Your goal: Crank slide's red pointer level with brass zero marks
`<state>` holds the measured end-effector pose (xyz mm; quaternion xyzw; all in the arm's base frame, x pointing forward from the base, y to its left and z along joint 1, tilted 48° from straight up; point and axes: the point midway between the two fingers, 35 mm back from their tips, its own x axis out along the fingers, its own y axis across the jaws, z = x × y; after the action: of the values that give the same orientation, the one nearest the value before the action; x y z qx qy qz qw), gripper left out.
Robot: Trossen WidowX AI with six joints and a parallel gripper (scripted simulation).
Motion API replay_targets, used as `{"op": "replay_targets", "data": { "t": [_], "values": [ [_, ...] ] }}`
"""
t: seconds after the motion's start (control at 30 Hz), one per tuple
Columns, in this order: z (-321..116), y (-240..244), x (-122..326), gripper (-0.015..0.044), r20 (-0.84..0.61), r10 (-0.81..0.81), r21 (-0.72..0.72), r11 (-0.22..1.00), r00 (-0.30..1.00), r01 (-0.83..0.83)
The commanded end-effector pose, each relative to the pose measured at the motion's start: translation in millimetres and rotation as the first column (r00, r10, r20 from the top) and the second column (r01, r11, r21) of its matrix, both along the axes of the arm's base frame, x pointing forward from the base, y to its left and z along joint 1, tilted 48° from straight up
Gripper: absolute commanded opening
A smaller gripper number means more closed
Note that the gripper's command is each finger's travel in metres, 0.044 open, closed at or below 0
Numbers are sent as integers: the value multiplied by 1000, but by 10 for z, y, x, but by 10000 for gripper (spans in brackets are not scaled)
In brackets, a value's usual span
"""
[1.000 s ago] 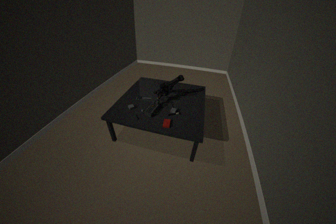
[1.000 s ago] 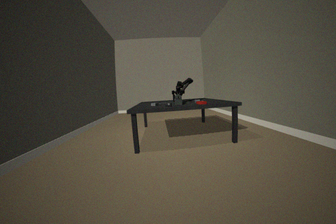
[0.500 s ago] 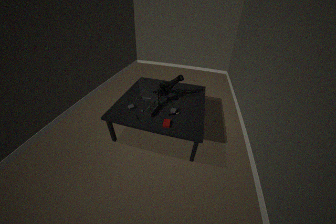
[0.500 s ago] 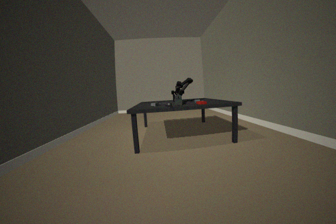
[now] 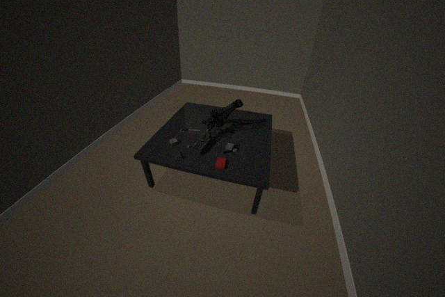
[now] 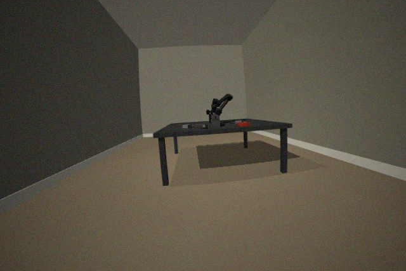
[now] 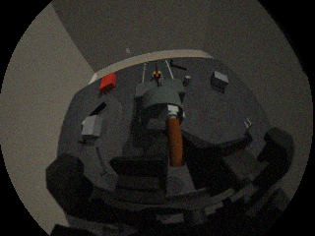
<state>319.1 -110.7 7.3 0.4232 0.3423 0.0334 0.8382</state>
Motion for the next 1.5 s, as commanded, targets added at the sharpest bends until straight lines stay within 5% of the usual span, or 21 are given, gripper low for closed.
{"op": "replay_targets", "data": {
  "t": [0.0,1.47],
  "values": [
    [-88,-28,-18,0,-16,-12,-5,1000,1000,12],
    [-407,231,16,0,-16,-12,-3,1000,1000,12]
  ]
}}
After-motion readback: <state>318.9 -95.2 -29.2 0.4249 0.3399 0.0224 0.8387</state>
